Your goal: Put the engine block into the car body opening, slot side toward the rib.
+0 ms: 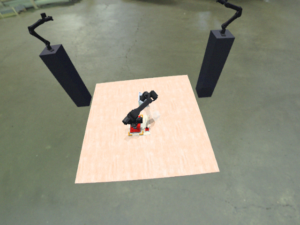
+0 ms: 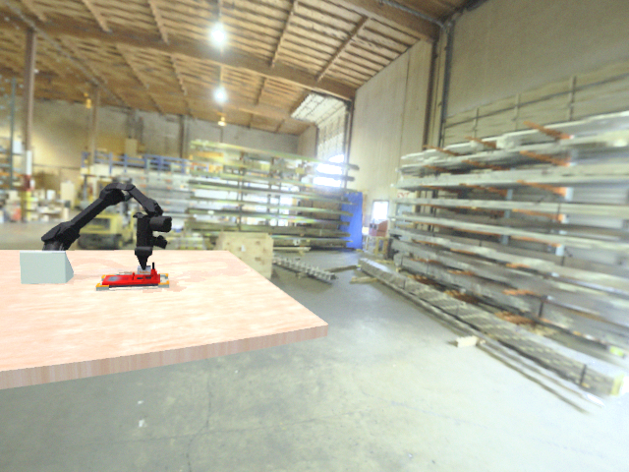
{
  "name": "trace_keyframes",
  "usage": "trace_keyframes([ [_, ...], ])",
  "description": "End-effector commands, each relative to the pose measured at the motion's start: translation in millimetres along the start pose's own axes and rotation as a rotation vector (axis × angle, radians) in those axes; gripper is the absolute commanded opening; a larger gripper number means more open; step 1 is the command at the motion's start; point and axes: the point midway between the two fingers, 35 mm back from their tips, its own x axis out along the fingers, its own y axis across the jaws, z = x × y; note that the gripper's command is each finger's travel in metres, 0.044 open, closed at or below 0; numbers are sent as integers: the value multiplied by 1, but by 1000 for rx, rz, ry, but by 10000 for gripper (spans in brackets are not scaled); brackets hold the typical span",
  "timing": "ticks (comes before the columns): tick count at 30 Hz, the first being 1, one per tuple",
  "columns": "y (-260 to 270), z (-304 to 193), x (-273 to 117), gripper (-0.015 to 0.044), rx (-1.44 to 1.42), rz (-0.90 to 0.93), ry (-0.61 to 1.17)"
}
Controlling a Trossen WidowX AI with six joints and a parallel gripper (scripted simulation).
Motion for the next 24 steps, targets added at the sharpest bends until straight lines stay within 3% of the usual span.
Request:
trace_keyframes([
  [1, -1, 1, 0, 159, 0, -5, -3],
  [24, -1, 1, 1, 159, 8, -5, -3],
])
